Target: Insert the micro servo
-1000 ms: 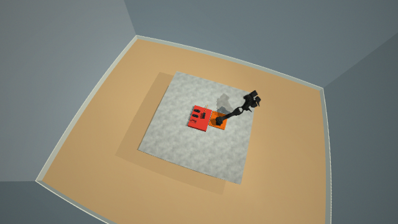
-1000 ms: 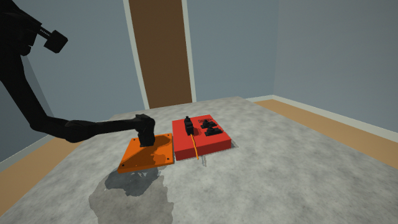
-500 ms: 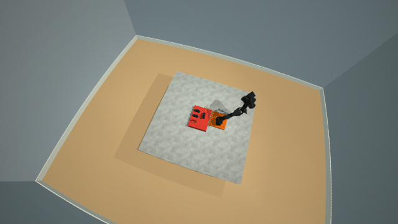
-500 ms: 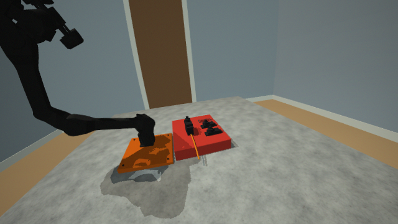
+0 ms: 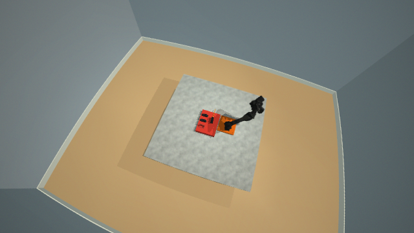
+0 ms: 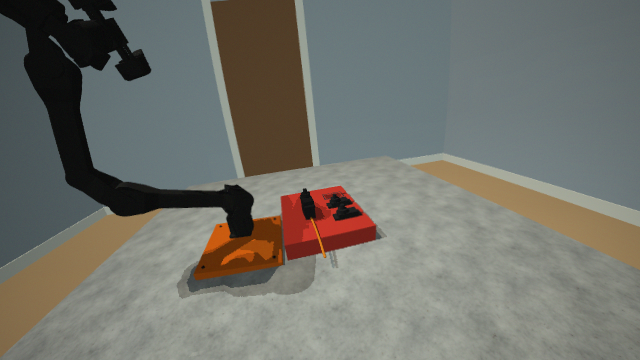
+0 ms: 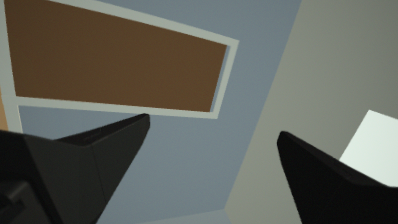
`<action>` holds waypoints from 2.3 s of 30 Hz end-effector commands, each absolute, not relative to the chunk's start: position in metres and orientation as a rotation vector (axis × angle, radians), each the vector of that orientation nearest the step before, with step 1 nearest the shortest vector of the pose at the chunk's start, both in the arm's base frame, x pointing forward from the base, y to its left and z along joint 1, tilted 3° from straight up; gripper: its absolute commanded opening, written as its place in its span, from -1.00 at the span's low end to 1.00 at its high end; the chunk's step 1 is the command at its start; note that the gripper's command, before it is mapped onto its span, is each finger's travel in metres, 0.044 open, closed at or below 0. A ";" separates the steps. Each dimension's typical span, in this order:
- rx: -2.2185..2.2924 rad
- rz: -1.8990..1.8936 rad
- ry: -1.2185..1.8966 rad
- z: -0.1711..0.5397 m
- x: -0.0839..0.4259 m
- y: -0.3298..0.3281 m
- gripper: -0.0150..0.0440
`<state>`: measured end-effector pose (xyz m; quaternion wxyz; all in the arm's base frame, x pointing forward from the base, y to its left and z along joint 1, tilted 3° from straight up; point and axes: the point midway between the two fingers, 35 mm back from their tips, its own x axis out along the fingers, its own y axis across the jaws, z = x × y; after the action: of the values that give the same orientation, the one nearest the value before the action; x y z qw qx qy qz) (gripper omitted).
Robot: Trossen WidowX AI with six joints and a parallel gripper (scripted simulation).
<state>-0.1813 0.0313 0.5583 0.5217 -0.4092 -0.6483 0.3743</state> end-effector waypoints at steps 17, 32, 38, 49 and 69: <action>-0.934 0.926 -1.337 0.560 -0.138 0.056 1.00; -0.746 0.998 -0.902 0.552 -0.058 0.090 1.00; -0.670 0.994 -0.742 0.544 -0.027 0.099 1.00; -0.521 0.981 -0.474 0.527 0.023 0.111 1.00; -0.150 0.844 0.067 0.469 0.117 0.117 1.00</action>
<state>0.1028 0.1175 0.4808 0.8994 -0.1006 -0.0075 0.4253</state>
